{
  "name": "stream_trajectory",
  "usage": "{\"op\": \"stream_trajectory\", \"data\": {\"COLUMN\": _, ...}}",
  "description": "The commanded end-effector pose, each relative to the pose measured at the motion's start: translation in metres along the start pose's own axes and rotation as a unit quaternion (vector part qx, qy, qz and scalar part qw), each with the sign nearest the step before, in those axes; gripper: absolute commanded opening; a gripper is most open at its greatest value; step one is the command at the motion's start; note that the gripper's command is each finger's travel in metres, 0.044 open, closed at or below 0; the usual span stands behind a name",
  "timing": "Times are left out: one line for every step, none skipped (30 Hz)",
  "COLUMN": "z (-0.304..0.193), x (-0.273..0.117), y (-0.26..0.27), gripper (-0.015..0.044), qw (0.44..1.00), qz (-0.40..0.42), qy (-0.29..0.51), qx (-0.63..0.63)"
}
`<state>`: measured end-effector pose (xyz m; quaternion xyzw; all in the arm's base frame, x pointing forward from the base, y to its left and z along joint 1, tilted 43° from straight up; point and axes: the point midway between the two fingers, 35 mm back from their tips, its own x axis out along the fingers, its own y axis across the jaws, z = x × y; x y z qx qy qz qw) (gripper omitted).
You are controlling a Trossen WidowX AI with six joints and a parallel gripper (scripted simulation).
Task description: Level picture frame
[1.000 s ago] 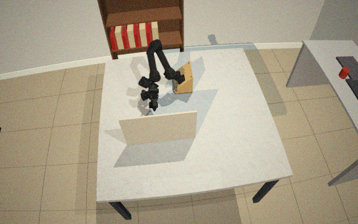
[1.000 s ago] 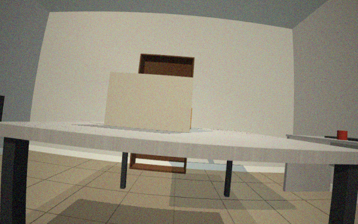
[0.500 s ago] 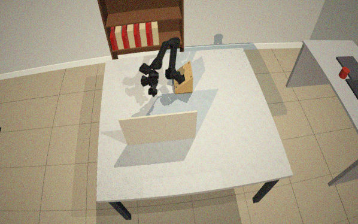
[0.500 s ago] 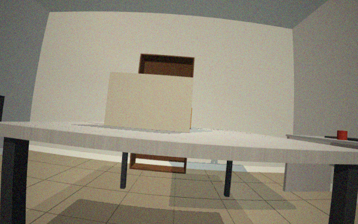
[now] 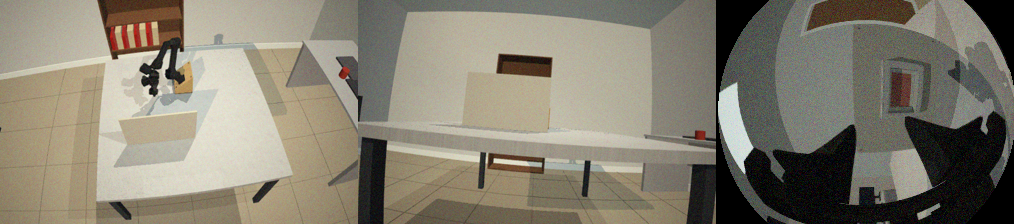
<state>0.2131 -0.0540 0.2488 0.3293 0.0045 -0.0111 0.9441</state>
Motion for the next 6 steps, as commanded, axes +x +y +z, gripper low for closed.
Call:
{"op": "stream_trajectory", "data": {"z": -0.0005, "x": -0.0008, "y": 0.0009, "gripper": 0.0260, "qw": 1.000, "qz": 0.002, "qy": 0.000, "qx": -0.002}}
{"op": "stream_trajectory", "data": {"z": -0.0005, "x": -0.0008, "y": 0.0009, "gripper": 0.0260, "qw": 1.000, "qz": 0.002, "qy": 0.000, "qx": -0.002}}
{"op": "stream_trajectory", "data": {"z": -0.0005, "x": -0.0008, "y": 0.0009, "gripper": 0.0260, "qw": 1.000, "qz": 0.002, "qy": 0.000, "qx": -0.002}}
{"op": "stream_trajectory", "data": {"z": -0.0005, "x": -0.0008, "y": 0.0009, "gripper": 0.0260, "qw": 1.000, "qz": 0.002, "qy": 0.000, "qx": -0.002}}
{"op": "stream_trajectory", "data": {"z": -0.0005, "x": -0.0008, "y": 0.0009, "gripper": 0.0260, "qw": 1.000, "qz": 0.002, "qy": 0.000, "qx": -0.002}}
{"op": "stream_trajectory", "data": {"z": -0.0005, "x": -0.0008, "y": 0.0009, "gripper": 0.0260, "qw": 1.000, "qz": 0.002, "qy": 0.000, "qx": -0.002}}
